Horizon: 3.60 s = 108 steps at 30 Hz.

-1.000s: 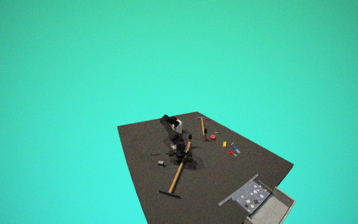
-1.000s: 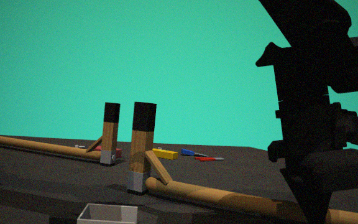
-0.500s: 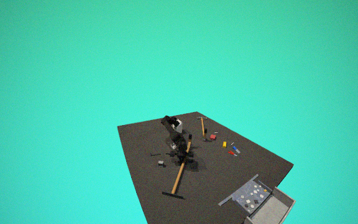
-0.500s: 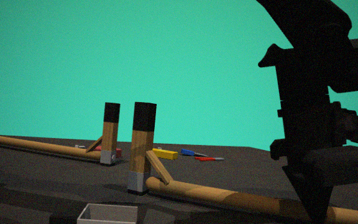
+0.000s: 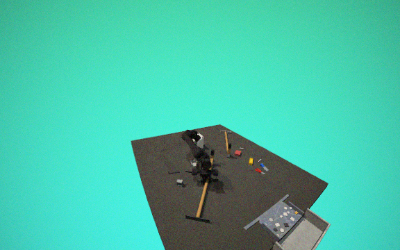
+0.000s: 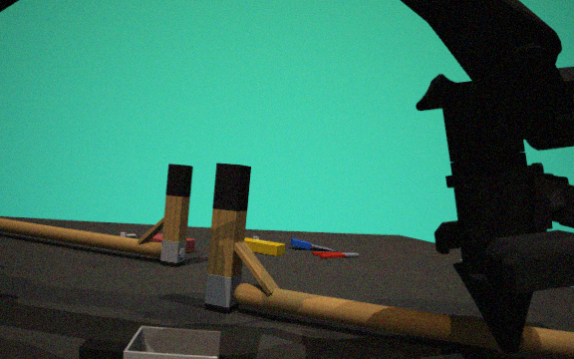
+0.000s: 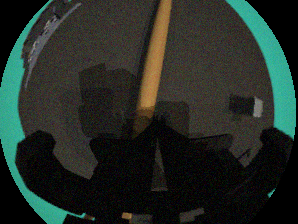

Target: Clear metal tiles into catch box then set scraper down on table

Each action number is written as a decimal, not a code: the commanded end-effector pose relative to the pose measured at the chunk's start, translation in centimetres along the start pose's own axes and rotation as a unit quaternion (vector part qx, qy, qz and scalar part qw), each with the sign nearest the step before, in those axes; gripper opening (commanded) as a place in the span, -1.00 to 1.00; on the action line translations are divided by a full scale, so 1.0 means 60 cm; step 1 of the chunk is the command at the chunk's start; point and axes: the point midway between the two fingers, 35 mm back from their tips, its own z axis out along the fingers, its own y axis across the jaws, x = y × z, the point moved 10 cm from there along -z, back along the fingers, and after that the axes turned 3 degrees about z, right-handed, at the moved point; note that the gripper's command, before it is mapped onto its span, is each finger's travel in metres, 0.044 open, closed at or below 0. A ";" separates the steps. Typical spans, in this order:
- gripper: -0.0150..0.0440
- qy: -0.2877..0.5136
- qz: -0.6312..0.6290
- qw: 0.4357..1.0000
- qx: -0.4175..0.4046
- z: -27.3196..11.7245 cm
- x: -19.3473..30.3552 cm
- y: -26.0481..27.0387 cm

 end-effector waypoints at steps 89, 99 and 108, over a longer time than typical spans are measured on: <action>-0.49 0.007 -0.052 0.999 -0.015 -0.221 0.030 -0.013; -0.49 0.008 -0.051 0.999 -0.016 -0.188 0.032 -0.010; -0.49 0.008 -0.051 0.999 -0.016 -0.157 0.036 -0.009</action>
